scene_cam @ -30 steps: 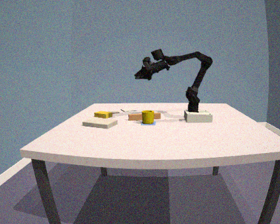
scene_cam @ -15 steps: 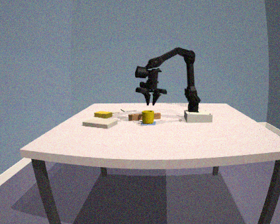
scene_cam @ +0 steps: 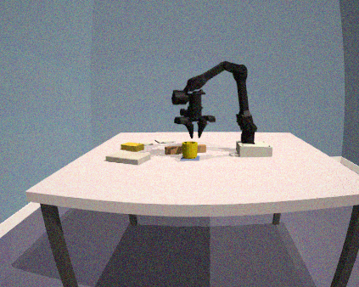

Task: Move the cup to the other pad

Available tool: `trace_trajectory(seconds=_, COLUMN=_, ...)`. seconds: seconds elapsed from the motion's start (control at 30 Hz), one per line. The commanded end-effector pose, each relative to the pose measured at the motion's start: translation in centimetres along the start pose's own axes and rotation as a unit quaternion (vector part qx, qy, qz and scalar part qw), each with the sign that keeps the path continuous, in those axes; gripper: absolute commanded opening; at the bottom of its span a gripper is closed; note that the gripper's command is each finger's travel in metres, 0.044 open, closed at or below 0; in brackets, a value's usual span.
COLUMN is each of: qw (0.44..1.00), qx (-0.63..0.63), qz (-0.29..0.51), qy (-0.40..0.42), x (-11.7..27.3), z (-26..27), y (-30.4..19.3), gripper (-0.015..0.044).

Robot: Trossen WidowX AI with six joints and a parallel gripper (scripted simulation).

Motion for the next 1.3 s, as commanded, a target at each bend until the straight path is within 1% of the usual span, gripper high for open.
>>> trace_trajectory(seconds=0.0, qw=1.0, qx=-0.002, qz=-0.001, qy=-0.004, x=-0.7, z=0.0, y=0.0, gripper=0.0167)
trace_trajectory(seconds=0.93, qw=1.0, qx=-0.002, qz=-0.001, qy=-0.004, x=-5.3, z=-0.1, y=0.2, gripper=0.0167)
trace_trajectory(seconds=1.1, qw=1.0, qx=-0.002, qz=-0.001, qy=-0.004, x=-5.5, z=-0.2, y=0.2, gripper=0.0167)
trace_trajectory(seconds=1.27, qw=1.0, qx=-0.004, qz=0.001, qy=-0.003, x=-5.3, z=-0.1, y=0.1, gripper=0.0133)
Point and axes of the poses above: the point midway between the two fingers, 35 mm back from their tips, its own x axis back along the fingers, its own z axis across the jaws, y = z × x, the point moved 7 cm from there along x, back along the fingers, and after that the axes turned 5 degrees about x, right-handed, at the moved point
